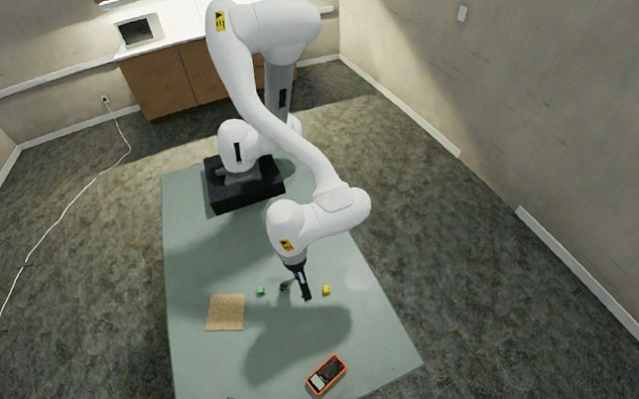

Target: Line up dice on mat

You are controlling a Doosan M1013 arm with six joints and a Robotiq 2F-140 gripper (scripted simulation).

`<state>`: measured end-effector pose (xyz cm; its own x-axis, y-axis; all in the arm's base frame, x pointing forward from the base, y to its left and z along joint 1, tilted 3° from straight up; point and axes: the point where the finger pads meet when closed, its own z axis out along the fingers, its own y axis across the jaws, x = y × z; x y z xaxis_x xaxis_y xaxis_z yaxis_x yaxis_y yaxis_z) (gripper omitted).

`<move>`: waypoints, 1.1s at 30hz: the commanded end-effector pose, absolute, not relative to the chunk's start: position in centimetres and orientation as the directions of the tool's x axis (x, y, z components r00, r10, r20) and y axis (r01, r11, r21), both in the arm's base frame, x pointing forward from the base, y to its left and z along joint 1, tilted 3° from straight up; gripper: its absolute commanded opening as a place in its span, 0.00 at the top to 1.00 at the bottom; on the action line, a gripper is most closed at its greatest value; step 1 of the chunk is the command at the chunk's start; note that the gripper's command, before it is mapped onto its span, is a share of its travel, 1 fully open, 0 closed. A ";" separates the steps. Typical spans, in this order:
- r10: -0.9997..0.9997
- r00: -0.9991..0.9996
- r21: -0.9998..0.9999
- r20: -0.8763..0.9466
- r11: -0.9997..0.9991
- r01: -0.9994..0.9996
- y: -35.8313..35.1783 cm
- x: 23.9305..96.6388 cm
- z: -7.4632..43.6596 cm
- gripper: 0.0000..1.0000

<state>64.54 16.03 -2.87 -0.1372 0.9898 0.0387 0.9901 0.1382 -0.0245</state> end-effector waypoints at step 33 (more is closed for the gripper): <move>0.990 -0.137 -0.024 0.038 0.138 0.990 23.3 67.1 -2.6 0.00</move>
